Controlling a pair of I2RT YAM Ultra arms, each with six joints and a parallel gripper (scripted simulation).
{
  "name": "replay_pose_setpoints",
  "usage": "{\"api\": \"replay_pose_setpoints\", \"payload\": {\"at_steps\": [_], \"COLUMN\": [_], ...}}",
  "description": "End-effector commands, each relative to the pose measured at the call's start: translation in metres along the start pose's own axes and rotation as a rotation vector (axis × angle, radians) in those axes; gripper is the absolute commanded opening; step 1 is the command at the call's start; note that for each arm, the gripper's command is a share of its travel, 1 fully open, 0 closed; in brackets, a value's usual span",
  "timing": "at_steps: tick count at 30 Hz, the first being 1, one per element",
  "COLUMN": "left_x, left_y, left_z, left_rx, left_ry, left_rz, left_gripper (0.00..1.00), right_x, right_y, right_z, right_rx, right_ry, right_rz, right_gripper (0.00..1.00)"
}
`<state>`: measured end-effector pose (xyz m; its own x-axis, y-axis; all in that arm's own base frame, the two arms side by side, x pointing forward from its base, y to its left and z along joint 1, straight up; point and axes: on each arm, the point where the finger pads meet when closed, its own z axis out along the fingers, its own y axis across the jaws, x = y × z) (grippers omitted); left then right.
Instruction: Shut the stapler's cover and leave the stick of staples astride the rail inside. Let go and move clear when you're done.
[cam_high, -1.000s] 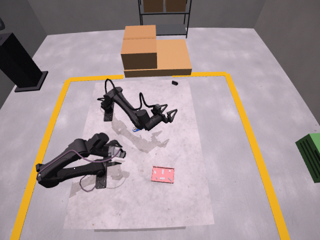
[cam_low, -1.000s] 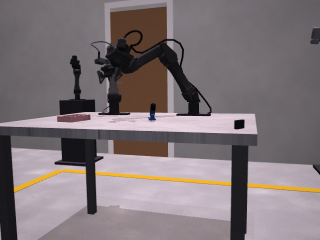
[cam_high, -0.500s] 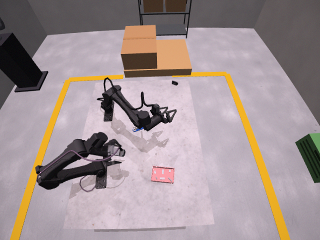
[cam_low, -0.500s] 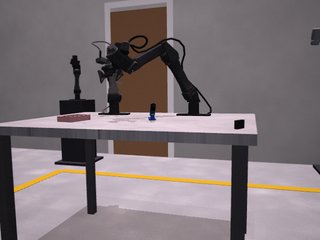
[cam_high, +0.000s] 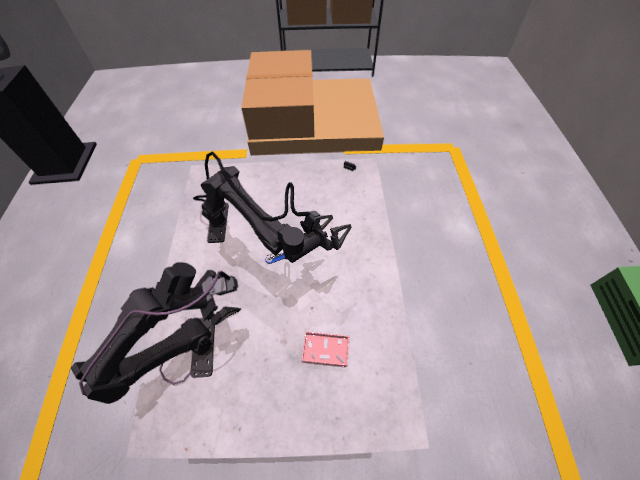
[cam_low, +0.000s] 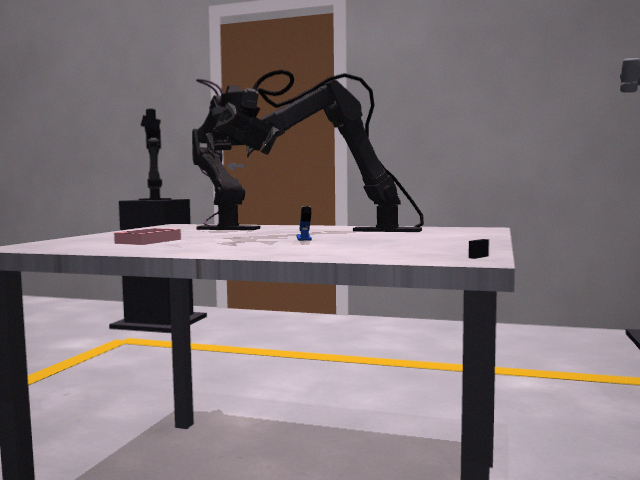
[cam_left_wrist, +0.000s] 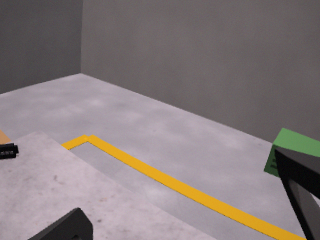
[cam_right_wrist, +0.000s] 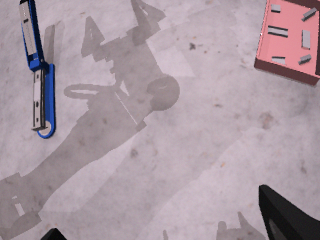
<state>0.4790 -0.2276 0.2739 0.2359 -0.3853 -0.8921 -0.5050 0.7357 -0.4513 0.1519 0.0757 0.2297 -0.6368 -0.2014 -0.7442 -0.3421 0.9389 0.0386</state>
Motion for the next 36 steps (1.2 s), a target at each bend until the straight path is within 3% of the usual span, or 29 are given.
{"api": "replay_pose_setpoints", "payload": {"at_steps": [1,9,17,29,36], "left_x": [0.012,0.020,0.021,0.022,0.032], "left_y": [0.009,0.024,0.025,0.024,0.046], "left_z": [-0.006,-0.008,-0.008,-0.008,-0.019], "left_rx": [-0.028,-0.049,-0.052,-0.054,-0.070], "left_ry": [0.081,0.104,0.105,0.103,0.212], "left_rz": [0.129,0.281,0.297,0.298,0.310], "left_gripper": [1.00,1.00,1.00,1.00,1.00], "right_x": [-0.007,-0.009,-0.009,-0.005,0.000], "right_y": [0.012,0.030,0.035,0.040,0.053], "right_z": [-0.008,-0.026,-0.040,-0.048,-0.052], "right_rx": [-0.061,-0.184,-0.258,-0.320,-0.407], "right_ry": [-0.102,-0.231,-0.332,-0.376,-0.384], "right_rz": [-0.176,-0.362,-0.454,-0.500,-0.551], "right_gripper": [1.00,1.00,1.00,1.00,1.00]}}
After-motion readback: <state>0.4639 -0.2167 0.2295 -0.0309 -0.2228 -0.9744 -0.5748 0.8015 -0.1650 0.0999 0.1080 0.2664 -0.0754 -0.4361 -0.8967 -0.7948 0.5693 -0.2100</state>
